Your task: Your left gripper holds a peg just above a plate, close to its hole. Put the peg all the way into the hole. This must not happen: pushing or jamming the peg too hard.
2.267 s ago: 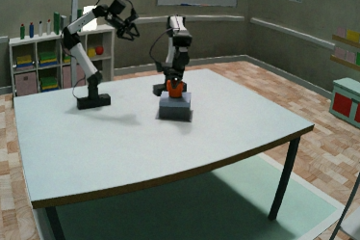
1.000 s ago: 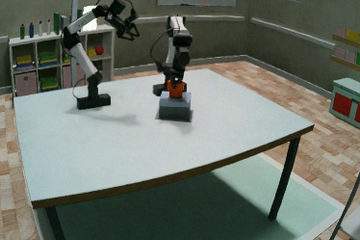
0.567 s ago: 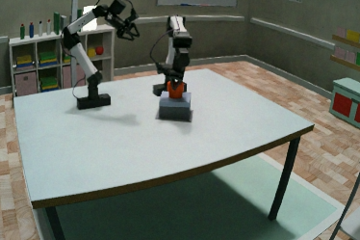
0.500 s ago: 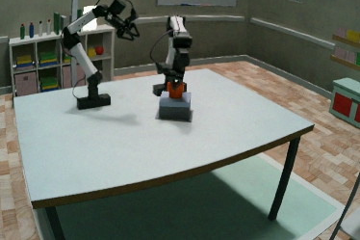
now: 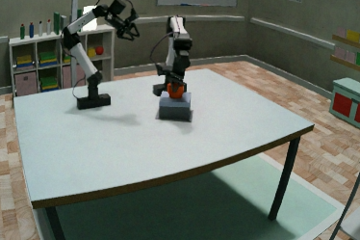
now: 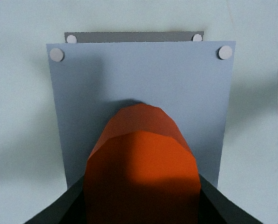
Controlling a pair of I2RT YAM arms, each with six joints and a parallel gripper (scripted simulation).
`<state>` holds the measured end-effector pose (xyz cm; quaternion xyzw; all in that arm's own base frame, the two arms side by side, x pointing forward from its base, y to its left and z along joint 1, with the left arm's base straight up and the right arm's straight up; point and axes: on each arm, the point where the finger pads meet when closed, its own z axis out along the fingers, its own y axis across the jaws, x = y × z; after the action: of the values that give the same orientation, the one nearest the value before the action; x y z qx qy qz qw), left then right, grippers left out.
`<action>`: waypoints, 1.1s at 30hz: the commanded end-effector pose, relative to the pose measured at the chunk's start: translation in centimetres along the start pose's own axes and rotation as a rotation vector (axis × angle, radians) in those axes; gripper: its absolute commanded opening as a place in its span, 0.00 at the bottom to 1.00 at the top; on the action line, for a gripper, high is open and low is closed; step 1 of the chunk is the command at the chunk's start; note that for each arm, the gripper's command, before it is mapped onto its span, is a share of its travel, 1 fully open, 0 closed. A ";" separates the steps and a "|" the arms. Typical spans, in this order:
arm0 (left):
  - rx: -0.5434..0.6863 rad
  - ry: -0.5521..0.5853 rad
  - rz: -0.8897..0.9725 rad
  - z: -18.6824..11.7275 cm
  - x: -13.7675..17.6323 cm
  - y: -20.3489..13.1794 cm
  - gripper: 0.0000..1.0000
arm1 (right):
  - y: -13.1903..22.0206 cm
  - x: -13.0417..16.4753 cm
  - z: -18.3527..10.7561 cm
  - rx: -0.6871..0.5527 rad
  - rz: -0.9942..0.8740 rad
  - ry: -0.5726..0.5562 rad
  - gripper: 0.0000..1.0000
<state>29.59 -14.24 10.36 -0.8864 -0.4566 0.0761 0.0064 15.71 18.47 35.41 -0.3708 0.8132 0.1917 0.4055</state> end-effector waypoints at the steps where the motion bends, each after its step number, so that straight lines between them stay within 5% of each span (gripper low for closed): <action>1: -0.069 0.003 0.011 -1.4 -0.1 0.3 0.39 | 0.0 -0.3 -0.5 0.004 0.000 -0.013 1.00; 22: -0.031 -0.001 0.001 0.2 0.2 0.3 0.39 | 0.0 -0.3 -0.5 0.004 0.000 -0.013 1.00; 25: -0.025 0.007 0.003 0.0 0.4 0.3 0.69 | 0.0 -0.3 -0.5 0.004 0.000 -0.013 1.00; 33: 0.000 0.011 0.000 -1.5 1.0 0.4 0.69 | 0.0 -0.3 -0.5 0.004 0.000 -0.013 1.00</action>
<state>30.42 -13.95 10.83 -0.8859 -0.4588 0.0689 0.0000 15.71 18.47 35.40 -0.3708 0.8132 0.1917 0.4055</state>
